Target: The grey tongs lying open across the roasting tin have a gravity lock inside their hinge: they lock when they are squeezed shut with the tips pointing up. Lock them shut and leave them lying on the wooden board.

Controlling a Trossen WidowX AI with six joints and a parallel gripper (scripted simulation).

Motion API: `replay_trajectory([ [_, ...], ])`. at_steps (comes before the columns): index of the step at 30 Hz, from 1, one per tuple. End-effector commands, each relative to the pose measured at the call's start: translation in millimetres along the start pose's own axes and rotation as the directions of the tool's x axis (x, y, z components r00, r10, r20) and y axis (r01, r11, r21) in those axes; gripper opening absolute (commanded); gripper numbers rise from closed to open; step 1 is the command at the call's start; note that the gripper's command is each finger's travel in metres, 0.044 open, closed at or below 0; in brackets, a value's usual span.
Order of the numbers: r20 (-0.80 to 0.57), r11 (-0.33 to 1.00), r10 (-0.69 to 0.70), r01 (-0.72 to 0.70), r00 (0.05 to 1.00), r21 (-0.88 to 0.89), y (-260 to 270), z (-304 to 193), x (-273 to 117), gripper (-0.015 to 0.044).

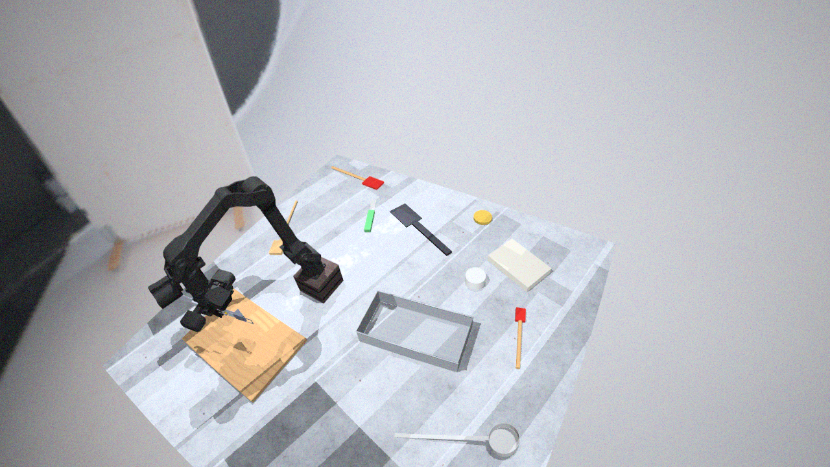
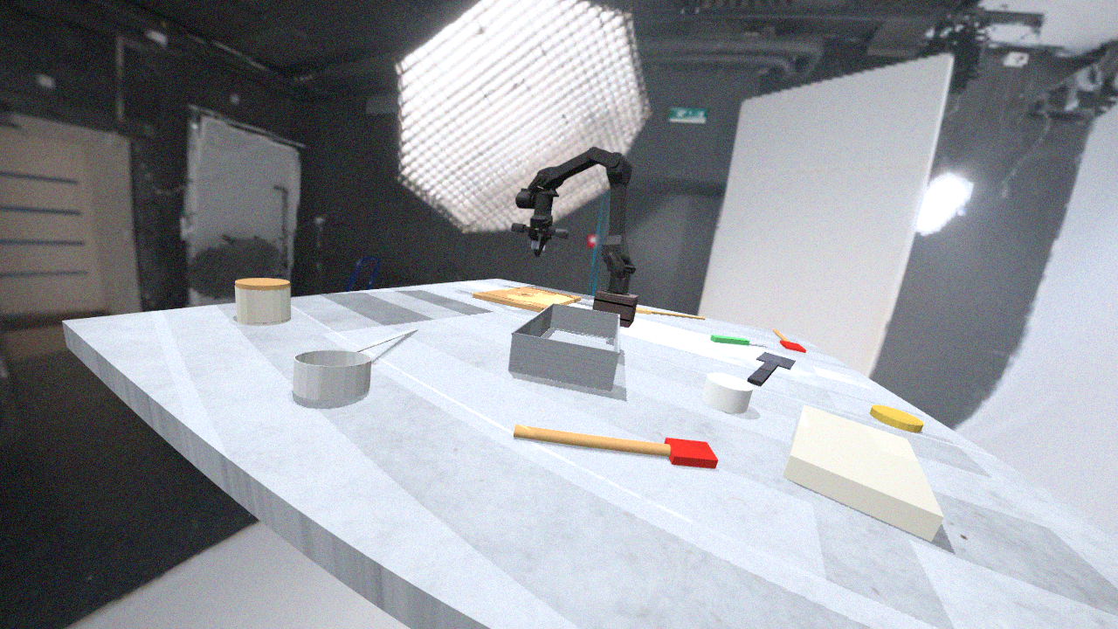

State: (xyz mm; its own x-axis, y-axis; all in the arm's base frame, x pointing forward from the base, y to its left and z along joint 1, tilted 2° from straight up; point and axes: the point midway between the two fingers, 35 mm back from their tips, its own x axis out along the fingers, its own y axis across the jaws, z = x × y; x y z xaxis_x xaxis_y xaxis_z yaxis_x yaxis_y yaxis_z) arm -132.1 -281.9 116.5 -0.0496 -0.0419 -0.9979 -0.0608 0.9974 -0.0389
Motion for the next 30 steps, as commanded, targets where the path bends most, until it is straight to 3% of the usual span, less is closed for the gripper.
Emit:
replay_trajectory([
  [1,0.005,1.000,0.000,0.000,1.000,-0.005,-0.1,0.7,7.0,-0.0150],
  [30,0.005,1.000,0.000,0.000,1.000,-0.005,-2.3,-0.3,55.3,-0.0150],
])
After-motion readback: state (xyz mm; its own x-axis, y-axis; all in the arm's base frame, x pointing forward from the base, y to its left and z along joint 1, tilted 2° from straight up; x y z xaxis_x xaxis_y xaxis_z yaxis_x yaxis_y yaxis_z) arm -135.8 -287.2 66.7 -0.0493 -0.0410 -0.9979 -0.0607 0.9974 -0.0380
